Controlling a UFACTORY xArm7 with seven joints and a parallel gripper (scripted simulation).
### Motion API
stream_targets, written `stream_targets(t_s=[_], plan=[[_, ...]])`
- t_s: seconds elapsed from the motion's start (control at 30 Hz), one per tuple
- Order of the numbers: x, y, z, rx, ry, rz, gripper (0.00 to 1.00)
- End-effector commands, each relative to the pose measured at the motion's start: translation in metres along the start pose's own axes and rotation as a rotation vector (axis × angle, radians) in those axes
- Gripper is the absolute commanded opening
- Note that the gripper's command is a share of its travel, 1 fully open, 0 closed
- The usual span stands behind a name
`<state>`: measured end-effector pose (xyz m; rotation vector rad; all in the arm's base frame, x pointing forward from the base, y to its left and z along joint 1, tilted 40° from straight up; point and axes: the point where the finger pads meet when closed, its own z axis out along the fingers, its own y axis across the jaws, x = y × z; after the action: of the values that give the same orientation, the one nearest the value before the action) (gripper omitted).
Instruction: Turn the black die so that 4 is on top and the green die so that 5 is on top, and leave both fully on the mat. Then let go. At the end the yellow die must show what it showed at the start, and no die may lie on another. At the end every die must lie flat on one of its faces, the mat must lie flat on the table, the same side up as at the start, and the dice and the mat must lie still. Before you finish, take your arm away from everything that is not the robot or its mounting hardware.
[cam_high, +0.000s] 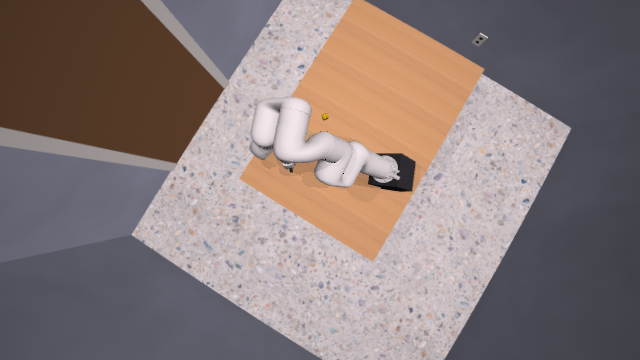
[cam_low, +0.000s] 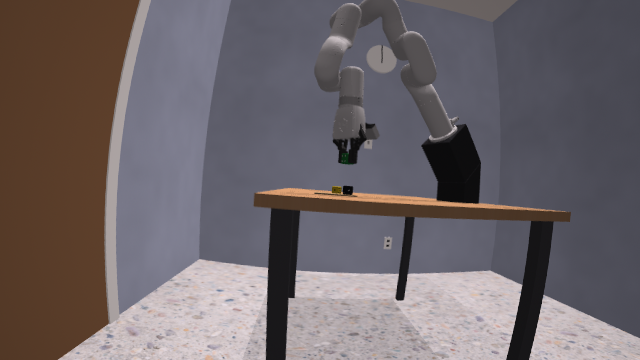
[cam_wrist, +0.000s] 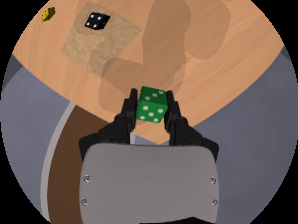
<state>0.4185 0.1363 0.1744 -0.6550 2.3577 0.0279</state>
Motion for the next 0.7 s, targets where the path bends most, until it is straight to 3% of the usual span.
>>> stream_targets(t_s=[0.0, 0.53, 0.67], plan=[[-0.001, 0.000, -0.002, 0.001, -0.001, 0.000, 0.27], [-0.001, -0.002, -0.002, 0.000, -0.001, 0.006, 0.27], [0.003, -0.052, -0.002, -0.007, -0.001, 0.202, 0.27]])
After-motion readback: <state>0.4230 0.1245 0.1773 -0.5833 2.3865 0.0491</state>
